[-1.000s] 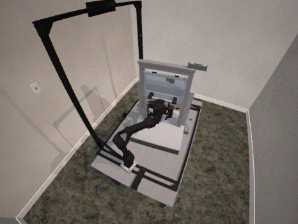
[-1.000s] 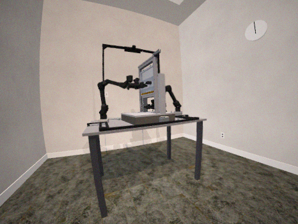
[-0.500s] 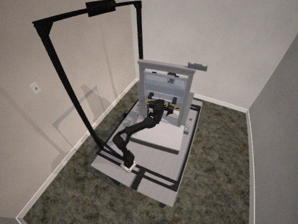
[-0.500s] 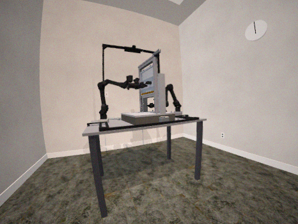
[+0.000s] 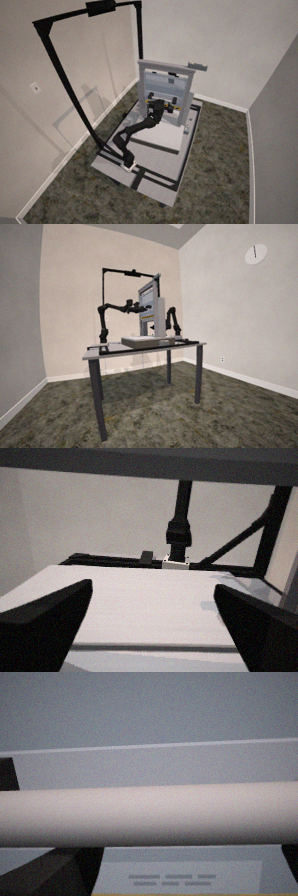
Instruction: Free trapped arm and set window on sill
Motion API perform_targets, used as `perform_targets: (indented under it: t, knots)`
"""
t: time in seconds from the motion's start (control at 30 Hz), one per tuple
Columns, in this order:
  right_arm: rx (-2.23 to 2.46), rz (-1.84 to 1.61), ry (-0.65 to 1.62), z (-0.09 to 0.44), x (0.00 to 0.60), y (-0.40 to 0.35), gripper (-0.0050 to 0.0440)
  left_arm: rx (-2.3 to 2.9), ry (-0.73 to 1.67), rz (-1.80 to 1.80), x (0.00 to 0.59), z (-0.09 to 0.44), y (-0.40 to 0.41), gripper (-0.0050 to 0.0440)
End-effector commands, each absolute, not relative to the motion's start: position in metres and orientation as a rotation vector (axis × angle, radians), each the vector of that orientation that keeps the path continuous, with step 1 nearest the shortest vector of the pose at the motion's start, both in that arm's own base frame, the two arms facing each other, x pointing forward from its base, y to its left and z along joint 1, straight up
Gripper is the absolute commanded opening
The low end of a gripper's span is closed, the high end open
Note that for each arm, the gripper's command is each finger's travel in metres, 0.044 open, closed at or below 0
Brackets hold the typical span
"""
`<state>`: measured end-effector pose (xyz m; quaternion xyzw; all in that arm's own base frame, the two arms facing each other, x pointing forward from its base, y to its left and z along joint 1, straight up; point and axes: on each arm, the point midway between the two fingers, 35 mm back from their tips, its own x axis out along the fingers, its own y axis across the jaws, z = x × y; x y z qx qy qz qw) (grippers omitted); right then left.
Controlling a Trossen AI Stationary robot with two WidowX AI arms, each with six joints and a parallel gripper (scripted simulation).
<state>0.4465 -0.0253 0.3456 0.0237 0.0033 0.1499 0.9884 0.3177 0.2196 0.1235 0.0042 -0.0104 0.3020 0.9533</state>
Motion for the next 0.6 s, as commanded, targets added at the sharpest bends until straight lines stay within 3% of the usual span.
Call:
perform_targets:
  t: [0.0,0.57]
  knots:
    - [0.016,0.286,-0.113,0.394,0.432,-0.029,0.04,0.026,-0.079,0.615,0.308,0.149,0.213,0.04]
    - [0.016,0.286,-0.113,0.394,0.432,-0.029,0.04,0.096,-0.297,0.611,0.266,0.228,0.183,0.04]
